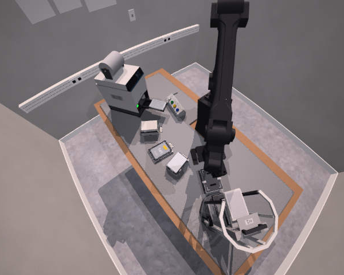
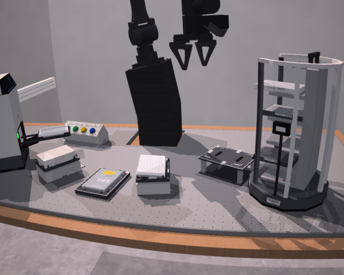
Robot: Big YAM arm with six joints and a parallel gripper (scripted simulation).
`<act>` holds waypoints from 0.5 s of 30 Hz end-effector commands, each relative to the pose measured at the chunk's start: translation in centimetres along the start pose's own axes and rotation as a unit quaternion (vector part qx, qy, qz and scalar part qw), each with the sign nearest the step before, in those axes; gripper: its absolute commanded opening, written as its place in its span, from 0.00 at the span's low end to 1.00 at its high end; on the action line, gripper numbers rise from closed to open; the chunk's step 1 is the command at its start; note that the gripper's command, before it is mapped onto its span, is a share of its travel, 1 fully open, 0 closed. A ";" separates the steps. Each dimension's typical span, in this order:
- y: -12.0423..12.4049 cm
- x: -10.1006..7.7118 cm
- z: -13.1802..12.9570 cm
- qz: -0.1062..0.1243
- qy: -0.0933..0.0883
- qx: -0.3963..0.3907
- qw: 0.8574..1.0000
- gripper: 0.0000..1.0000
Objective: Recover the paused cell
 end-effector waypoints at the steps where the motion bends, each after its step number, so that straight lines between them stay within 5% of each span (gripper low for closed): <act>1: -2.1 -1.0 -0.5 -0.006 0.008 0.073 0.997 1.00; 10: -2.5 -0.9 -0.3 -0.007 0.006 0.222 0.975 1.00; 15: -4.1 -0.9 1.5 -0.011 0.007 0.123 0.992 1.00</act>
Point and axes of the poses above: the point where the finger pads meet when closed, its own x axis out along the fingers, its own z axis across the jaws, y = z × x, the point moved 10 cm from there along -x, back along the fingers, and after that the axes turned 15 degrees about -x, right-handed, at the moved point
